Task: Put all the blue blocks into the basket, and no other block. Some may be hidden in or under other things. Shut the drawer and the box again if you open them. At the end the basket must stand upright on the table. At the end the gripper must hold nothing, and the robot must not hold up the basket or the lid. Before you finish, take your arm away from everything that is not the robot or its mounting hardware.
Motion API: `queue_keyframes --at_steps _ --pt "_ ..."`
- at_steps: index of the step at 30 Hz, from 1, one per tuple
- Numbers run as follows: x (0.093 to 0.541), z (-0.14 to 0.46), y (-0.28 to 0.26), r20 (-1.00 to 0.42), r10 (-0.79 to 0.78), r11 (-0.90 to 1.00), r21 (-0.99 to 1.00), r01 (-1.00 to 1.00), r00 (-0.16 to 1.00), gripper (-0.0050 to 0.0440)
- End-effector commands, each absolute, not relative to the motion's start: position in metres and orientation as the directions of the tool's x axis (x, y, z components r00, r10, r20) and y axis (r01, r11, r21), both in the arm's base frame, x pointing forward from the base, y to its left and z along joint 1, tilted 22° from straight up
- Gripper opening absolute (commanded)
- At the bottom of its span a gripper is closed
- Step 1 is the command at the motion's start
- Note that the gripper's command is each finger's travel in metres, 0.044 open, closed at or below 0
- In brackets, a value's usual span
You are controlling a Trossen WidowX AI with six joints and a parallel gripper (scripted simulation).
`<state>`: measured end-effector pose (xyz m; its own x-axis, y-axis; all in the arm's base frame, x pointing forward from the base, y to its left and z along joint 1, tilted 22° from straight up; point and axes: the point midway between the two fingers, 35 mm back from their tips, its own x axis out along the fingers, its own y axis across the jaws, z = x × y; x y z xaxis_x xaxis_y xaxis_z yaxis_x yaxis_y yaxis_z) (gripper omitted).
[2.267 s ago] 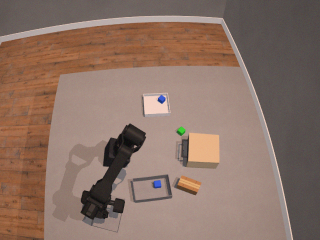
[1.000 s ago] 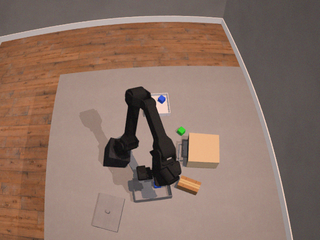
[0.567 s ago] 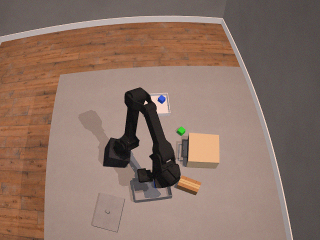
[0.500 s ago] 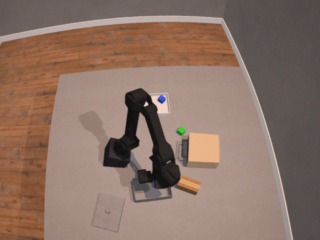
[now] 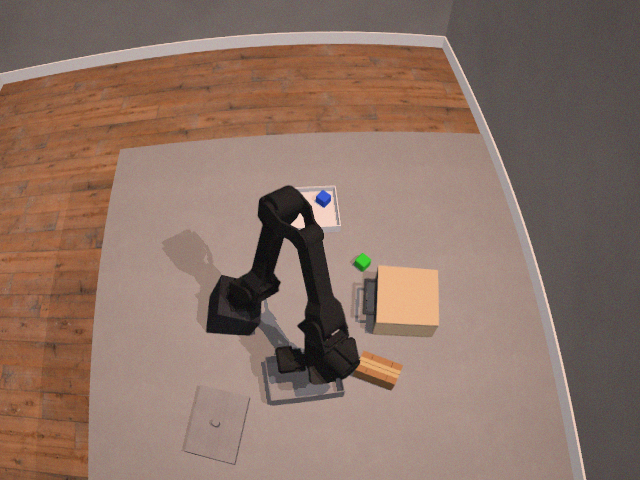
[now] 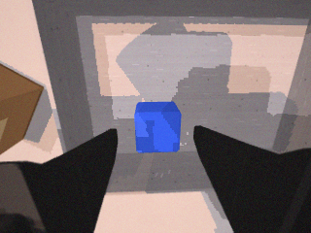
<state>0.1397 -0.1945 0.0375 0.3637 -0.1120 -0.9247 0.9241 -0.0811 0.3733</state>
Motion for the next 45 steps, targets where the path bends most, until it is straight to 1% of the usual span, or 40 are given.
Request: queue_keyframes --at_steps 1,7,16,17,31,42,45 --pt "0.141 0.026 -0.193 -0.929 -0.103 -0.085 0.363 0.928 0.354 0.0265" --pt "0.147 0.011 -0.195 -0.929 -0.103 -0.085 0.363 0.928 0.354 0.0265" --pt "0.147 0.011 -0.195 -0.929 -0.103 -0.085 0.363 0.928 0.354 0.0265" --pt "0.147 0.011 -0.195 -0.929 -0.103 -0.085 0.363 0.928 0.354 0.0000" --pt "0.147 0.011 -0.195 -0.929 -0.103 -0.085 0.363 0.928 0.354 0.0000" --pt "0.140 0.029 -0.193 -0.929 -0.103 -0.085 0.363 0.928 0.354 0.0000" --pt "0.133 0.048 -0.190 -0.929 -0.103 -0.085 0.363 0.928 0.354 0.0000"
